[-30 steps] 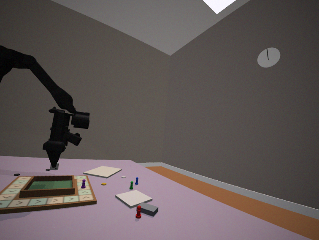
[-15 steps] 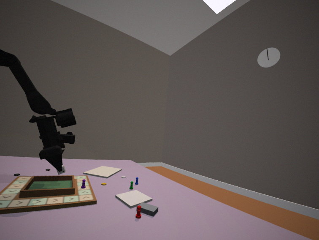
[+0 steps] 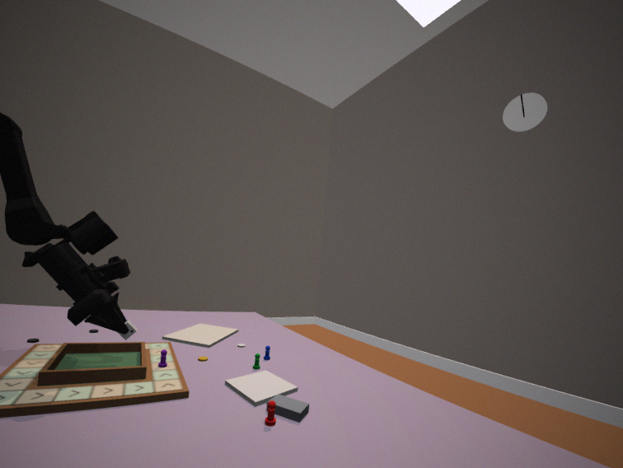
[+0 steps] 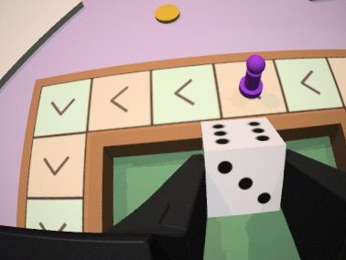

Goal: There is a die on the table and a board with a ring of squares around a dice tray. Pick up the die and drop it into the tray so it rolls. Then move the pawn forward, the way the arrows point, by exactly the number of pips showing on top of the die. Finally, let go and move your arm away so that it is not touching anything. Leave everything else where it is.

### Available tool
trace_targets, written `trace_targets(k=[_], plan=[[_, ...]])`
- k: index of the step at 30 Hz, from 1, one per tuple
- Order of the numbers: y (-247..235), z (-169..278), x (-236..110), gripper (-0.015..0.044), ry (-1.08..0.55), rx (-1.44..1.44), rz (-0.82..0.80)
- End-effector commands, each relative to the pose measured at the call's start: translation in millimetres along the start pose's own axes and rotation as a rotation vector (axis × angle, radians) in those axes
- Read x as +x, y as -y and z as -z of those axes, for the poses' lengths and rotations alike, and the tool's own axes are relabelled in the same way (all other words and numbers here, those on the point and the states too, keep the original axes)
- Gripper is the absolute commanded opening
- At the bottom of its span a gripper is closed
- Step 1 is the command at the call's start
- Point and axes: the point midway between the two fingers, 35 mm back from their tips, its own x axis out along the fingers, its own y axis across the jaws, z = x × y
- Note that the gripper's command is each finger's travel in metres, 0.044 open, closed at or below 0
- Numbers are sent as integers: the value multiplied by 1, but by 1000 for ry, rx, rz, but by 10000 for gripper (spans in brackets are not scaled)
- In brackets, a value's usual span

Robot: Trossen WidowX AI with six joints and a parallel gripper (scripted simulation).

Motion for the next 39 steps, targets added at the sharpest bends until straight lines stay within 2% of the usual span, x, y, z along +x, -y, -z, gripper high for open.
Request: trace_targets(k=[1, 14, 31, 39], plan=[[0, 1, 1, 0, 56, -6, 4], [4, 1, -55, 0, 53, -6, 4], [4, 1, -54, 0, 49, -2, 7], [4, 1, -54, 210, 49, -2, 7]])
